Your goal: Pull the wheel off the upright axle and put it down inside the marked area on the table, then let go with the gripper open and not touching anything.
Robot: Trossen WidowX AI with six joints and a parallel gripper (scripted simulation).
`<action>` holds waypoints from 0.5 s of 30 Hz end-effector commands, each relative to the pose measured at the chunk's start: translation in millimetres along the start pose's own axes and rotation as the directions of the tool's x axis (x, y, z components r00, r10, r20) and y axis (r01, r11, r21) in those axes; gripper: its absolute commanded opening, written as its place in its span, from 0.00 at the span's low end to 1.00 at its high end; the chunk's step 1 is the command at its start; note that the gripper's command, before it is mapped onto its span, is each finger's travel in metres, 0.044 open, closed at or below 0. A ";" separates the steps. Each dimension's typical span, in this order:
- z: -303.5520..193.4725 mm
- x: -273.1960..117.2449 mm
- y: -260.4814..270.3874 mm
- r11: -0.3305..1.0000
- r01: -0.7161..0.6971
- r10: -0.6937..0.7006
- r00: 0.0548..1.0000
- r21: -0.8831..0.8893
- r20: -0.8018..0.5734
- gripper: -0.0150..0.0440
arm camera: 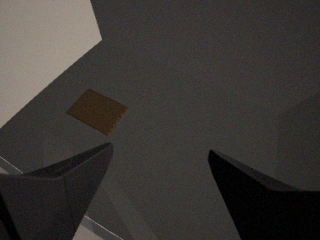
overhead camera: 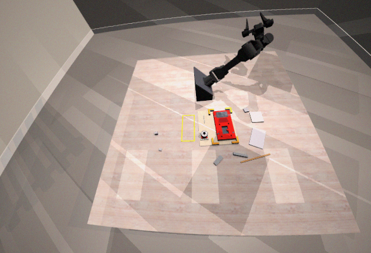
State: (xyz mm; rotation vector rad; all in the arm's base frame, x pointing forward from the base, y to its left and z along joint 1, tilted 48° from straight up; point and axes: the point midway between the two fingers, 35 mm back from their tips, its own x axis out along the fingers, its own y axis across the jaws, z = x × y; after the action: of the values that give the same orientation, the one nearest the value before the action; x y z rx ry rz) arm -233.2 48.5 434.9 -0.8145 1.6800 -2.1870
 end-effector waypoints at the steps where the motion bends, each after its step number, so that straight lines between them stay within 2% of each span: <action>1: -0.6 -0.4 -0.2 1.000 0.001 -0.001 1.000 -0.001 -0.003 0.89; 4: -9.6 -6.3 -3.6 1.000 0.020 -0.020 0.999 -0.011 -0.042 0.76; 6: -21.1 -15.0 -8.1 0.999 0.044 -0.046 0.994 -0.027 -0.095 0.76; 15: -80.0 -67.9 -36.6 0.979 0.179 -0.130 0.919 0.100 -0.372 0.76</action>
State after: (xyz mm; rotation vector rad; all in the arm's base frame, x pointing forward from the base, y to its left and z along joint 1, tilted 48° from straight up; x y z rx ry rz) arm -224.4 134.5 437.7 -0.6036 1.6926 -2.5502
